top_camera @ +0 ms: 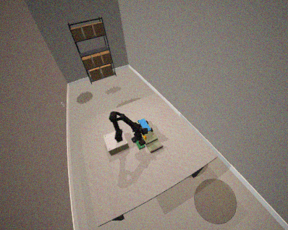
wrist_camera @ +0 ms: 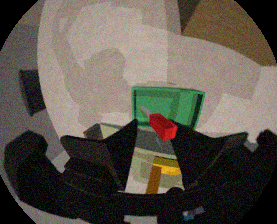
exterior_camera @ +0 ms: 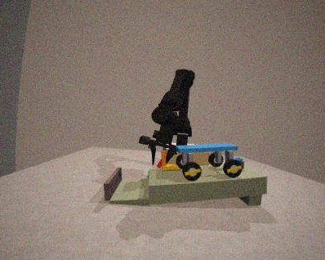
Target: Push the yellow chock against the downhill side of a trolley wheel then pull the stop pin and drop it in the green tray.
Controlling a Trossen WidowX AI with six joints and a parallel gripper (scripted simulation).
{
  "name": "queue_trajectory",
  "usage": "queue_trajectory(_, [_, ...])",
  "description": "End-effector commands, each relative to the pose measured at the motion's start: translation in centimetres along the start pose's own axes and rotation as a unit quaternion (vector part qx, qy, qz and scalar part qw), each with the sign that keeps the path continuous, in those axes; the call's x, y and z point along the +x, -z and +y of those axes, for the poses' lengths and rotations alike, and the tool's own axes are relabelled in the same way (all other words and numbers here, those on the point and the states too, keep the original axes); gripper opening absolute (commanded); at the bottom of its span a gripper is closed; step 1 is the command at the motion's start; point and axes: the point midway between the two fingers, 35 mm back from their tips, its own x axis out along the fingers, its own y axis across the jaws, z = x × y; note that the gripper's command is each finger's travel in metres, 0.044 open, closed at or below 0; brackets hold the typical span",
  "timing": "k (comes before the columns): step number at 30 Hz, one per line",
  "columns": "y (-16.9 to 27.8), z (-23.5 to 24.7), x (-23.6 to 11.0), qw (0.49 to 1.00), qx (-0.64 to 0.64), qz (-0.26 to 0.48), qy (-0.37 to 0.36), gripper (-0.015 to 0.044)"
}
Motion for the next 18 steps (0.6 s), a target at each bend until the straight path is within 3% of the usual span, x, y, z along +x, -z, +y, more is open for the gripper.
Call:
queue_trajectory(1, [-0.1, -0.3, 0.1, 1.0, 0.001, -0.002, -0.001, 0.019])
queue_trajectory(18, [0.1, -1.3, 0.4, 1.0, 0.001, -0.002, -0.001, 0.019])
